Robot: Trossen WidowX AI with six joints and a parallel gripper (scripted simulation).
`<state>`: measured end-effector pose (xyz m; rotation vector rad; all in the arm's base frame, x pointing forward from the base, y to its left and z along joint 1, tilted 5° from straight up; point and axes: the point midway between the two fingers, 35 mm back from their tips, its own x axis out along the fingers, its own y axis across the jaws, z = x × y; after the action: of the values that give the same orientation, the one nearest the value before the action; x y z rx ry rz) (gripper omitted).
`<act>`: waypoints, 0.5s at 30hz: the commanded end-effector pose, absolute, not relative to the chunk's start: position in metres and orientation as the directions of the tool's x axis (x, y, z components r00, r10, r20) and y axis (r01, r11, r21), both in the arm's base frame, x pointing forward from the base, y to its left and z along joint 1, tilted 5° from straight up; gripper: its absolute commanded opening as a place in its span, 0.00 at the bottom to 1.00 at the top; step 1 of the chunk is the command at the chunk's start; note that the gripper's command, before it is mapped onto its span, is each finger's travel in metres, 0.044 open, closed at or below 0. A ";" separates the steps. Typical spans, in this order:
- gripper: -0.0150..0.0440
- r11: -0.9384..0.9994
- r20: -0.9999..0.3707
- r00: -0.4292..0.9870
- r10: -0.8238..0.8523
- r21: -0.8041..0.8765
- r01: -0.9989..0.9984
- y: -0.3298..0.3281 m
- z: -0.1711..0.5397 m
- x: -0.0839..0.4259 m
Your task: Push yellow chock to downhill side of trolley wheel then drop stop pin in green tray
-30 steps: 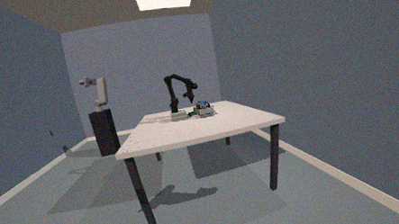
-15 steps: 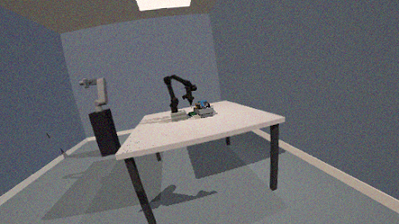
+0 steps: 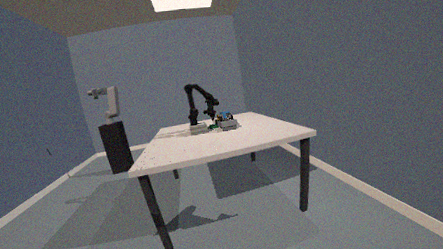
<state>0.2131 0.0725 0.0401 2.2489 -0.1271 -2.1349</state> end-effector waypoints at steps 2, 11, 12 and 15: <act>0.25 -0.995 -0.994 0.051 -0.095 0.093 -0.033 0.064 0.025 0.213; 0.39 -0.995 -0.994 0.051 -0.095 0.094 -0.033 0.061 0.017 0.213; 0.43 -0.995 -0.994 0.051 -0.095 0.094 -0.033 0.062 0.017 0.213; 0.57 -0.995 -0.994 0.051 -0.095 0.093 -0.033 0.064 0.017 0.213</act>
<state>0.2128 0.0626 0.0176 2.2418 -0.1328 -2.1341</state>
